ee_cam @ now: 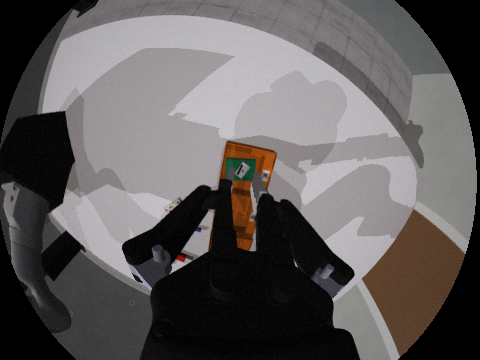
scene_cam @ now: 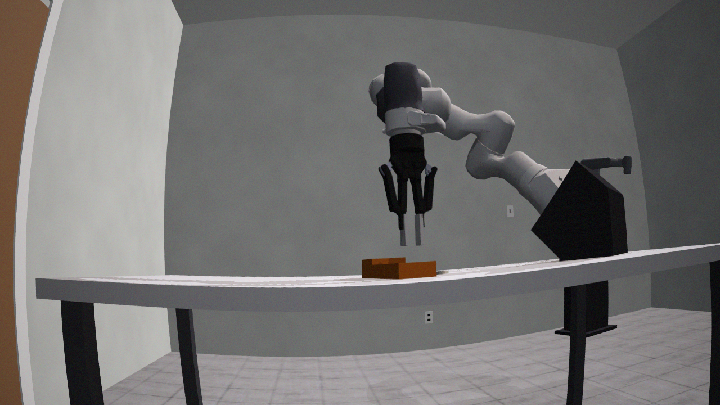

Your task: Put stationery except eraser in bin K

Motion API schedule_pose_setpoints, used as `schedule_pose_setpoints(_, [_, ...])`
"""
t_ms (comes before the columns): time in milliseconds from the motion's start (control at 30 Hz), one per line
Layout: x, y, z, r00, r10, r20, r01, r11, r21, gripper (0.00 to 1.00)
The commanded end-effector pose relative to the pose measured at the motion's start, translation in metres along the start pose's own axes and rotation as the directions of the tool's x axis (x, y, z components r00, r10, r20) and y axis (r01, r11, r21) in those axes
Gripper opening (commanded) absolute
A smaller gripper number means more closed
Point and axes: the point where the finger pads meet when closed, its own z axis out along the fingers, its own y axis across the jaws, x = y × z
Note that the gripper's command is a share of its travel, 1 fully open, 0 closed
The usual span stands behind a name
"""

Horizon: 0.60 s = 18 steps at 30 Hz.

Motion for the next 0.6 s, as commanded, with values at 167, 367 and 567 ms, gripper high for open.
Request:
schedule_pose_setpoints(167, [0.0, -0.001, -0.025, 1.0, -0.005, 0.0, 0.005, 1.0, 0.001, 1.0])
schedule_pose_setpoints(367, [0.0, -0.001, -0.049, 1.0, -0.005, 0.0, 0.005, 1.0, 0.001, 1.0])
schedule_pose_setpoints(567, [0.0, -0.001, -0.065, 1.0, -0.005, 0.0, 0.005, 1.0, 0.001, 1.0])
